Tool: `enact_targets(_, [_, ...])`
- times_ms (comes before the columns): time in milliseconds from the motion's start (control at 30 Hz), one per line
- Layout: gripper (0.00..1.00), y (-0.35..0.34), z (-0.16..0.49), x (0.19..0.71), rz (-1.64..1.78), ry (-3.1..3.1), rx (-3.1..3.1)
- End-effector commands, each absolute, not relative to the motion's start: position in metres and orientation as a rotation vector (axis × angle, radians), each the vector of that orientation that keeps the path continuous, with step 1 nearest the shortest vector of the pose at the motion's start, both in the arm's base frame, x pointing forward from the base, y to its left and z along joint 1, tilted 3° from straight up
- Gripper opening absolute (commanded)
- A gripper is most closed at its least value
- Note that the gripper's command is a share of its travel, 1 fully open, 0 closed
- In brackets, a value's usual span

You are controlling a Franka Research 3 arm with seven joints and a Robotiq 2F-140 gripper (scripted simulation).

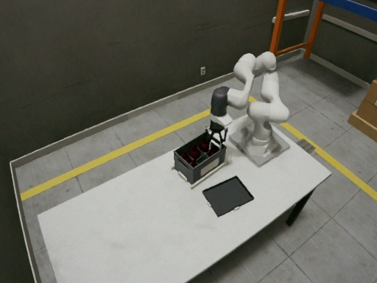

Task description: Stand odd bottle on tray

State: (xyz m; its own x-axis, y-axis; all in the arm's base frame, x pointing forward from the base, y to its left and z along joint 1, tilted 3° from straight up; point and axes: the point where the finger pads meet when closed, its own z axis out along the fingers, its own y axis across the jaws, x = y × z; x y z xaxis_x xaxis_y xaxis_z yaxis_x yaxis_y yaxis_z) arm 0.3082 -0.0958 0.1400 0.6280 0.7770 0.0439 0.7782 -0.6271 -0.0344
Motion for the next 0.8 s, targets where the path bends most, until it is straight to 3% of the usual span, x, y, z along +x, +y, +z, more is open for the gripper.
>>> enact_targets(0, [0.44,-0.0962,0.1367,0.3098,-0.042,-1.327,-2.797])
enact_targets(767, [0.44,-0.0959,0.1326,0.3098,-0.042,-1.327,-2.797])
